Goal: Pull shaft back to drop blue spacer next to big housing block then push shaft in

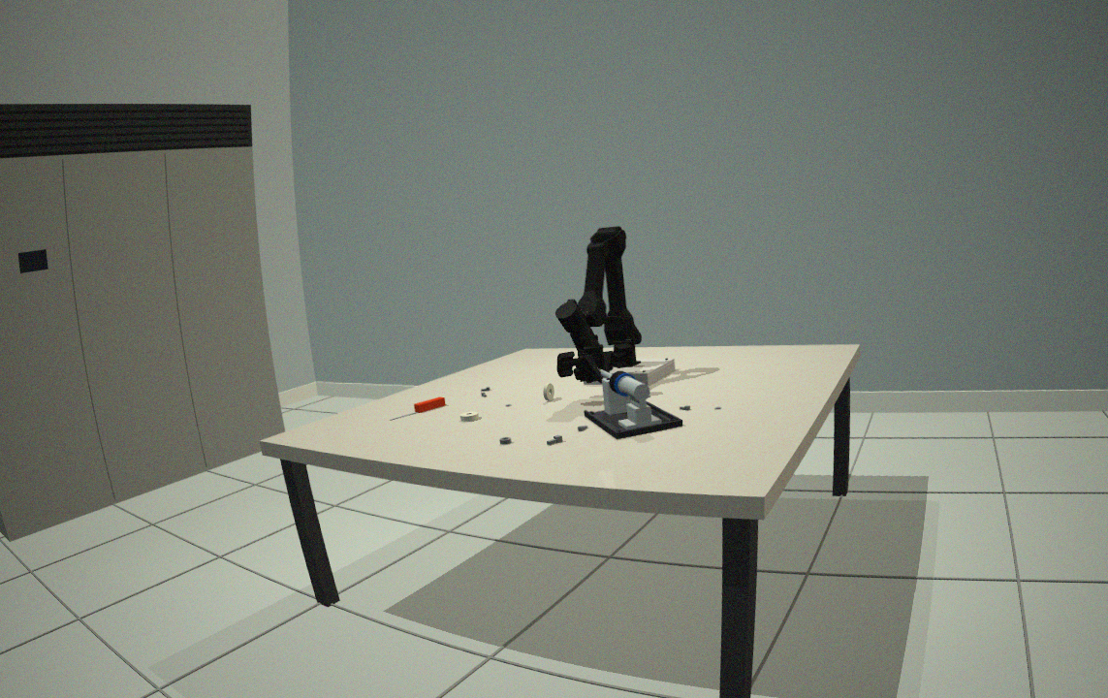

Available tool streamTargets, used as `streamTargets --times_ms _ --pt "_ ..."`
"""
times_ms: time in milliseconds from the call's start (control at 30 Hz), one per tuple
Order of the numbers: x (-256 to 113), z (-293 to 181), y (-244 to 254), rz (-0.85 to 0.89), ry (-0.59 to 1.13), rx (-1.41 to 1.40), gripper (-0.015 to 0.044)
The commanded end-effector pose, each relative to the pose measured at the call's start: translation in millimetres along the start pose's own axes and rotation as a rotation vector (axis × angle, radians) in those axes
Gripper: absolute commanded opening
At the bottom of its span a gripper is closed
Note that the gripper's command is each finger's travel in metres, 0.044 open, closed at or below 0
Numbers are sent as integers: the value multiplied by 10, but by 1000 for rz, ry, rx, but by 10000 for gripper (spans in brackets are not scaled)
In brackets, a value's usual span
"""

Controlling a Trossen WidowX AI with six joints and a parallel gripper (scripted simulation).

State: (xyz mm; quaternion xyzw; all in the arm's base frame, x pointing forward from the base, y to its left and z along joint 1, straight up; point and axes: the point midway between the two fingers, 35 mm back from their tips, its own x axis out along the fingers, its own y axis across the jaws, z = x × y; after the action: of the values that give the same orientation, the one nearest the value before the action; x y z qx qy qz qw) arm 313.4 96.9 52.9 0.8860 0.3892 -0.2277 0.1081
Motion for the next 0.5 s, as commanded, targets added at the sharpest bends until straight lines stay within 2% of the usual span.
streamTargets --times_ms 0,467 --pt "-8 6 -3 -1 0 -2 0" --pt "-22 14 -3 -1 0 -2 0"
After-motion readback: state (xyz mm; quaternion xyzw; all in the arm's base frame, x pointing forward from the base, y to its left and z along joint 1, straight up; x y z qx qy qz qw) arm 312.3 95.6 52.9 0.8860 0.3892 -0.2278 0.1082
